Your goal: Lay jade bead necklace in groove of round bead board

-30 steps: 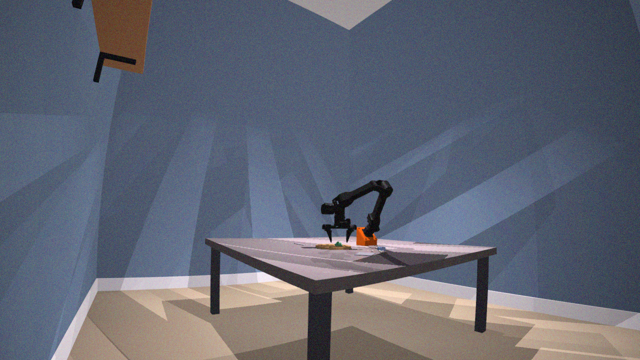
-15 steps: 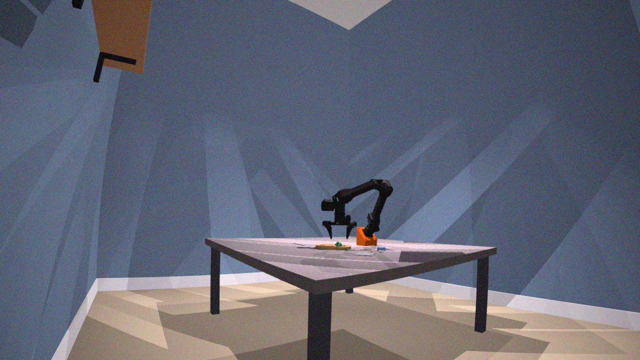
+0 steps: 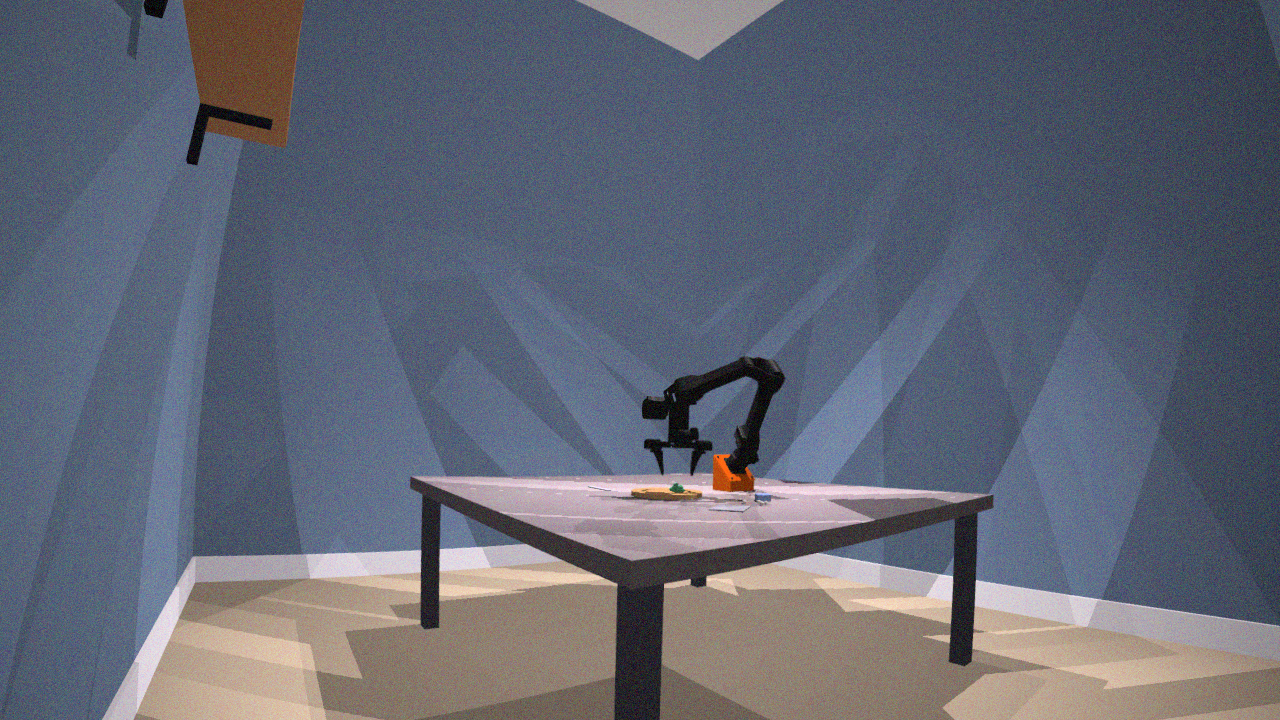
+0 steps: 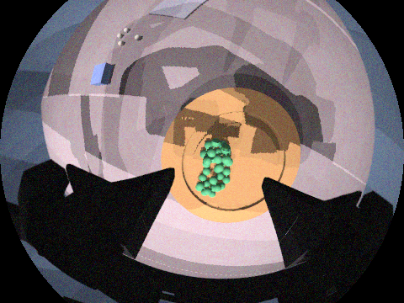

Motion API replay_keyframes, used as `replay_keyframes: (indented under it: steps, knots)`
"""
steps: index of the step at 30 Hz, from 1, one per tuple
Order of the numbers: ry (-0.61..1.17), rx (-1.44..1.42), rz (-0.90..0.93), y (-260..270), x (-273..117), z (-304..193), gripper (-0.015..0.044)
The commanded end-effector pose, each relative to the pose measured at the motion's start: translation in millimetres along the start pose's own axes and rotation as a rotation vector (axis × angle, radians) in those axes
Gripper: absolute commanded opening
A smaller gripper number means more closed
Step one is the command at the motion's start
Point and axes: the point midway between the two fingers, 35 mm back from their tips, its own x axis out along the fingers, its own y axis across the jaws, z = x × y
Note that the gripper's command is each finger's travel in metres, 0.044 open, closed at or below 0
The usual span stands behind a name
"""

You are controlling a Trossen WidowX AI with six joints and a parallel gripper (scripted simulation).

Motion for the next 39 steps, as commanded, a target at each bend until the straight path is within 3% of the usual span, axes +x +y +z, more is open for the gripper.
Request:
replay_keyframes:
  steps: [1, 39]
  knots:
    - [0.003, 0.126, 0.007, 3, -3, -19, 0.031]
    - [0.002, 0.133, 0.008, 3, 37, -20, 0.031]
